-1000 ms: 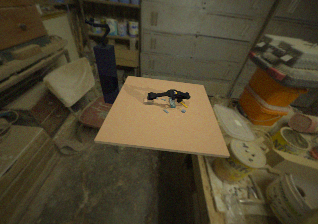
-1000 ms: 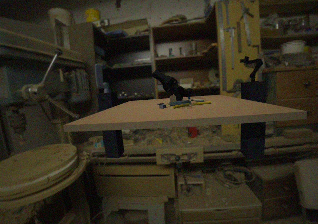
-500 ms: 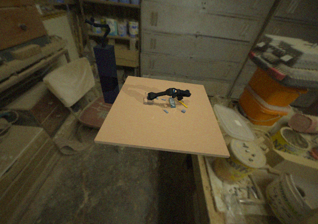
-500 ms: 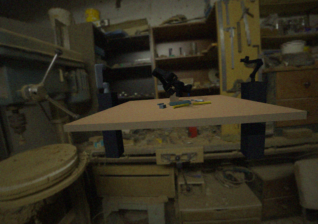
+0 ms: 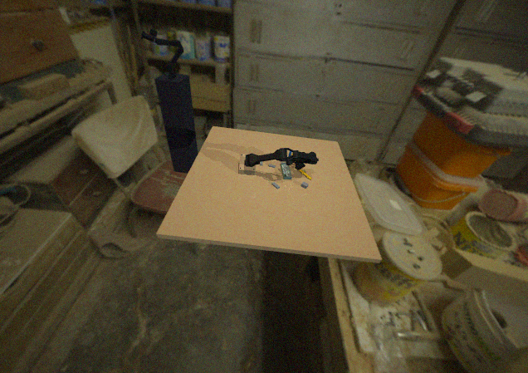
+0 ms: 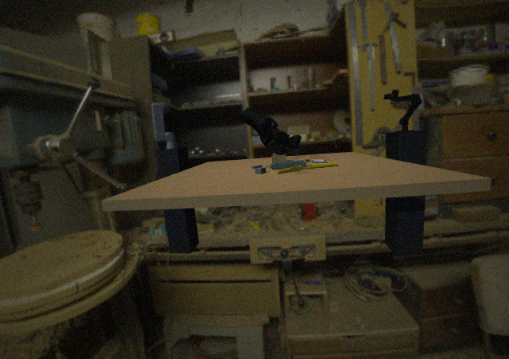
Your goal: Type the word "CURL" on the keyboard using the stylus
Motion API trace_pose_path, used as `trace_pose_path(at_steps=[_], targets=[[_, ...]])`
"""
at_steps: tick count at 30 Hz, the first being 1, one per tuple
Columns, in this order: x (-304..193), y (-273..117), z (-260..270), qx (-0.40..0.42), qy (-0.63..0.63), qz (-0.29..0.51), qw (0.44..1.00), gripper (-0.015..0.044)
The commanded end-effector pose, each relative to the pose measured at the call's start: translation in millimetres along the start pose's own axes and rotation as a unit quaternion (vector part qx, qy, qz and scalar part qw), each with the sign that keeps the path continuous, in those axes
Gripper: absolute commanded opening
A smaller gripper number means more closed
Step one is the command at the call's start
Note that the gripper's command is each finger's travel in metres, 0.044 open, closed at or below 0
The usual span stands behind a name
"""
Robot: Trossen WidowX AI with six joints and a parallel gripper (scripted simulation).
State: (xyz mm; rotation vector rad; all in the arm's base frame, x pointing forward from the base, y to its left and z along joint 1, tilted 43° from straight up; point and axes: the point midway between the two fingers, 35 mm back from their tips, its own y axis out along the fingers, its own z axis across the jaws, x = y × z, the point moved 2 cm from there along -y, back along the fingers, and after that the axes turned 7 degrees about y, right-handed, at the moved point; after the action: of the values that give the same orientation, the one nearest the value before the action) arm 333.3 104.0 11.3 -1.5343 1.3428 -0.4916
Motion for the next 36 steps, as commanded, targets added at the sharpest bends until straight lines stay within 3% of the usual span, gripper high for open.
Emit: trace_pose_path(at_steps=[1, 11, 14, 36], targets=[[2.2, -4.0, -1.5, 0.001, -0.005, -0.003, 1.0, 0.0], [18.3, 5.5, 1.3, 0.0, -0.005, -0.003, 1.0, 0.0], [19.8, 7.0, 1.1, 0.001, -0.005, -0.003, 1.0, 0.0079], [28.1, 11.9, 2.1, 0.0, -0.004, -0.003, 1.0, 0.0081]])
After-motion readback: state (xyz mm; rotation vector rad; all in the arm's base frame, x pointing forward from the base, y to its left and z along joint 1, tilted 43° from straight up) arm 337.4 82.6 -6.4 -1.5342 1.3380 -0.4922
